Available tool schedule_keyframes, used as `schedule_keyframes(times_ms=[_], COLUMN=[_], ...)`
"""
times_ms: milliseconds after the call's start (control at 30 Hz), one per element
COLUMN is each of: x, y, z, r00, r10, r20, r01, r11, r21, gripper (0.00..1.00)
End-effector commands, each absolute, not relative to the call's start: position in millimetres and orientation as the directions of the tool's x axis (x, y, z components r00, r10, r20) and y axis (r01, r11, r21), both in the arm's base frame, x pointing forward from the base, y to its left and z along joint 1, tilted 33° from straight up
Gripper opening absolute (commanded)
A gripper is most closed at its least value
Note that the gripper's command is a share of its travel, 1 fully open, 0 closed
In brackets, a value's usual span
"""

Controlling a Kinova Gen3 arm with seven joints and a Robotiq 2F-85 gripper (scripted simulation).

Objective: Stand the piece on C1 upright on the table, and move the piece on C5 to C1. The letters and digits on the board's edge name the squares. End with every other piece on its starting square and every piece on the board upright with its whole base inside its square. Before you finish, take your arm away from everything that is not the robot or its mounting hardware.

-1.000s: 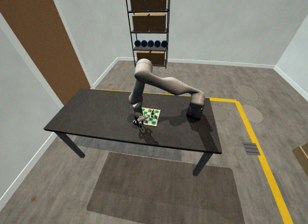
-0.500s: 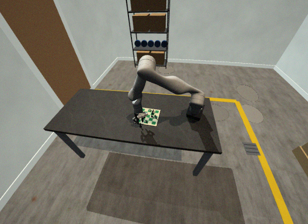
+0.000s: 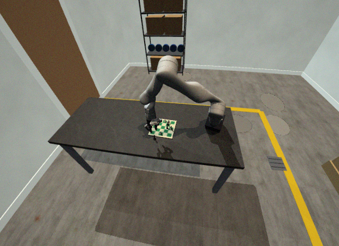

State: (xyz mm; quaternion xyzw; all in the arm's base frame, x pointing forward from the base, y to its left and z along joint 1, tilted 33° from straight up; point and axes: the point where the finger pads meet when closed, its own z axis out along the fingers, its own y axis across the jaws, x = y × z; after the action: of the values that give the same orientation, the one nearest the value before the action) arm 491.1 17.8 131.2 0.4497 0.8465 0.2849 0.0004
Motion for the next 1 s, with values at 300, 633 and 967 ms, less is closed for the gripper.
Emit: schedule_keyframes(times_ms=[300, 633, 967], x=[492.2, 492.2, 491.1], y=[15.8, 15.8, 14.5], z=[134.5, 134.5, 133.2], r00=[-0.595, -0.595, -0.603], r10=[0.764, 0.764, 0.76], r20=[0.249, 0.249, 0.244], r01=[0.759, 0.759, 0.753], r11=[0.432, 0.432, 0.441], r21=[0.486, 0.486, 0.488], gripper=[1.0, 1.0, 1.0])
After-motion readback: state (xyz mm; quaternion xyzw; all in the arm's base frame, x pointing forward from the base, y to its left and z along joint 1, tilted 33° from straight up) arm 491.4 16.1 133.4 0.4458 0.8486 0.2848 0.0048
